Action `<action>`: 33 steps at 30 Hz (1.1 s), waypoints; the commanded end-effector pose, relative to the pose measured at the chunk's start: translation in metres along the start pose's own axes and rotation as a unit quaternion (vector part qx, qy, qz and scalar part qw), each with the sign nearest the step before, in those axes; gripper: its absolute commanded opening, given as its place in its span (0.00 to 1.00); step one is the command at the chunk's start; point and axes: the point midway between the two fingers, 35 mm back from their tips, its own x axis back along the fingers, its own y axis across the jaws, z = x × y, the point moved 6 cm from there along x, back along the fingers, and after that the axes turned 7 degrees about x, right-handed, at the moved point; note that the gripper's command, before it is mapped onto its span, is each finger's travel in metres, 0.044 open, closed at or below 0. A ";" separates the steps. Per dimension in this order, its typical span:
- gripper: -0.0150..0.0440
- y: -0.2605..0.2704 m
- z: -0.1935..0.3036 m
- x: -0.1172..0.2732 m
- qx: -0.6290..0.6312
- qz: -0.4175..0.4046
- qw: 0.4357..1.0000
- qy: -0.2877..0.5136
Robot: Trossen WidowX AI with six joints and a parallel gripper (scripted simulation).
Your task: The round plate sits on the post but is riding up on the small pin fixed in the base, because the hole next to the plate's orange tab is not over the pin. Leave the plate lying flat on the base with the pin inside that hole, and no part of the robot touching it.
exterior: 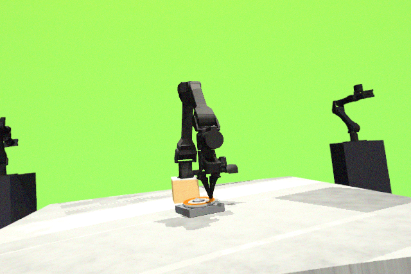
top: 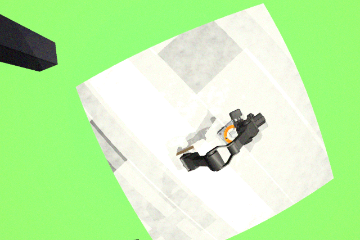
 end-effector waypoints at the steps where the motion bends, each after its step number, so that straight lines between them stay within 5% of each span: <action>1: 0.25 0.005 0.006 -0.001 -0.001 -0.001 1.000 0.003; 33: 0.25 0.022 0.033 0.001 -0.001 -0.002 1.000 0.004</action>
